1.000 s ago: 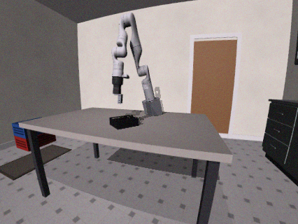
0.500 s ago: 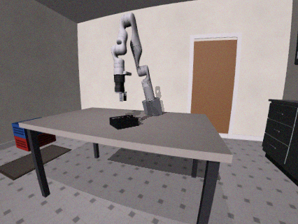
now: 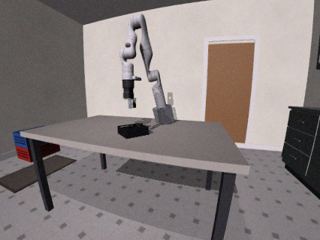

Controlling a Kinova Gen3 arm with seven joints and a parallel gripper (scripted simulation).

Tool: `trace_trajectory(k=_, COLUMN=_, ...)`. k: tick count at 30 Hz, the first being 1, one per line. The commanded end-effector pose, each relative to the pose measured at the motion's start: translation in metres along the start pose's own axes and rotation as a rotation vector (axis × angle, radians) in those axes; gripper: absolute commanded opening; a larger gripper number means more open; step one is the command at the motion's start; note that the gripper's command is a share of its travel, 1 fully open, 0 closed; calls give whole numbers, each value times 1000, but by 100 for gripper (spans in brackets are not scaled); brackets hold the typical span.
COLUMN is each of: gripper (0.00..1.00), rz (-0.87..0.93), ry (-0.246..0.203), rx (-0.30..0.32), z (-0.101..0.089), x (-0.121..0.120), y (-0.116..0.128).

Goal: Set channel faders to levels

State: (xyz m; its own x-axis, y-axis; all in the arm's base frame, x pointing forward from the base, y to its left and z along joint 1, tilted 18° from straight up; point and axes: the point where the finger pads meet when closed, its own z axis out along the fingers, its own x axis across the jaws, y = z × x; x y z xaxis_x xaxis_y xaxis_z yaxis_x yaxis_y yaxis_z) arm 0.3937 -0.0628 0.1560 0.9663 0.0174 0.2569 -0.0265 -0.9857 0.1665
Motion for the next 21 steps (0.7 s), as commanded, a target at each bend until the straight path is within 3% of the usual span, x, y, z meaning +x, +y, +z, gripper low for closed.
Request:
trace_trajectory(k=1, gripper=100, rz=0, ry=1, rx=0, z=0, x=0, y=0)
trace_trajectory(k=21, gripper=100, rz=-128, ry=-2, rx=-9, z=4, x=-2, y=2)
